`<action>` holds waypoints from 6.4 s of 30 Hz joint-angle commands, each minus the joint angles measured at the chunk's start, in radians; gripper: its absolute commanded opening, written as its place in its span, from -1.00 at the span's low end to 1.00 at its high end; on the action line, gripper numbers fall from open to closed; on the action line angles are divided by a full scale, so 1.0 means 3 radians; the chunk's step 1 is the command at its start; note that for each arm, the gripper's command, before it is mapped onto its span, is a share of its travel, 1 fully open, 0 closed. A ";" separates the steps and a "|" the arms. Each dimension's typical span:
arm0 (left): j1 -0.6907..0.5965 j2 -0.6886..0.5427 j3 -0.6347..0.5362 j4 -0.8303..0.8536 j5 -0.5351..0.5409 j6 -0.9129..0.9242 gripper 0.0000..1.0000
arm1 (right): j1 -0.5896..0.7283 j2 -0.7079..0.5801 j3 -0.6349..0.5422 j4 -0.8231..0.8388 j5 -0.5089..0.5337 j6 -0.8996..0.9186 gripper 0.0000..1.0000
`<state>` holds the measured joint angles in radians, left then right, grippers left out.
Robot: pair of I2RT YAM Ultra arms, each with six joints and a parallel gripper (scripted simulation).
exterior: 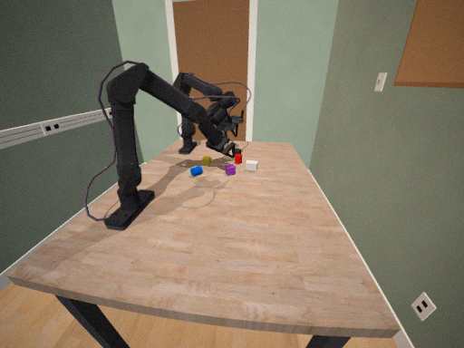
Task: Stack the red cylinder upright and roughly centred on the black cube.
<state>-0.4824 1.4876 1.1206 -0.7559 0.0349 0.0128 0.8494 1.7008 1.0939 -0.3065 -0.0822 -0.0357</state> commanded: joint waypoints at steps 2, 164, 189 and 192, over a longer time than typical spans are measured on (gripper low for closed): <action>0.0099 -0.0135 -0.0090 -0.0029 -0.0044 -0.0053 1.00 | 0.0085 -0.0211 -0.0001 0.0292 -0.0044 0.0028 1.00; 0.0541 0.1427 0.2052 -0.2163 -0.0105 0.0755 -0.32 | 0.1507 -0.1698 -0.0463 0.1023 0.1123 0.0380 1.00; 0.0686 0.1243 0.1928 -0.2103 -0.0082 0.0801 -0.32 | 0.1224 -0.1722 -0.0857 0.1620 0.0690 0.0171 1.00; 0.0695 0.1245 0.1869 -0.2043 -0.0085 0.0828 -0.32 | 0.1224 -0.1722 -0.0857 0.1620 0.0690 0.0171 1.00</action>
<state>-0.2741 1.8778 1.7020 -1.4029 0.0040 0.2512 1.2278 1.2079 0.8310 0.1600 0.1310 0.0227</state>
